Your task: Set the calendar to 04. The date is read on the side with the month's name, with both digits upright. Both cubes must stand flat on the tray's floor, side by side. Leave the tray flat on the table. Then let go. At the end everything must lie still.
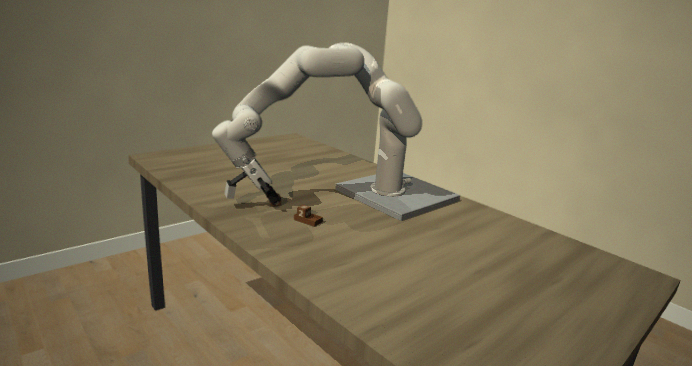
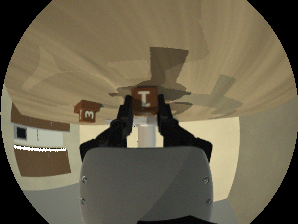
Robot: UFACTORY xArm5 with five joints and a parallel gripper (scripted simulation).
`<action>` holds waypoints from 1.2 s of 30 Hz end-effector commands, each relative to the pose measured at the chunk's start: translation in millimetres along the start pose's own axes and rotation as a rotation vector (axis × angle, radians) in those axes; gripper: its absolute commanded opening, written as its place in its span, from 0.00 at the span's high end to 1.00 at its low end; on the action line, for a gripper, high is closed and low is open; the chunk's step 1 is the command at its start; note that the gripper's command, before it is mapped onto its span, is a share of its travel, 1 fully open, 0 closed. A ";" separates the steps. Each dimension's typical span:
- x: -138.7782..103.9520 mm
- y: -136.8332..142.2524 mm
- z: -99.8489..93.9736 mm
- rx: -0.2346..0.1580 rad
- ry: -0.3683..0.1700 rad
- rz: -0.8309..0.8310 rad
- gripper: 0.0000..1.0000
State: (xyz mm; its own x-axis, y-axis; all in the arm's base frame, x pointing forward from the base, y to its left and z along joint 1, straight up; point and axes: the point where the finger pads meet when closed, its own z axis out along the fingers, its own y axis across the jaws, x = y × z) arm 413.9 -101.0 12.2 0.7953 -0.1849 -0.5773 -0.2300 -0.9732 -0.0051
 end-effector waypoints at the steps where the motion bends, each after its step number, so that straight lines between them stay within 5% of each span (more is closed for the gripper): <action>1: 0.4 0.0 -1.7 0.000 0.004 0.000 0.71; 36: 2.3 0.9 1.1 0.001 0.004 0.000 0.71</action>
State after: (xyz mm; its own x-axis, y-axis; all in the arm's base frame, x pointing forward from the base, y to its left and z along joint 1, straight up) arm 413.7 -101.9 8.8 0.7953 -0.1849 -0.5772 -0.2307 -0.9730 -0.0061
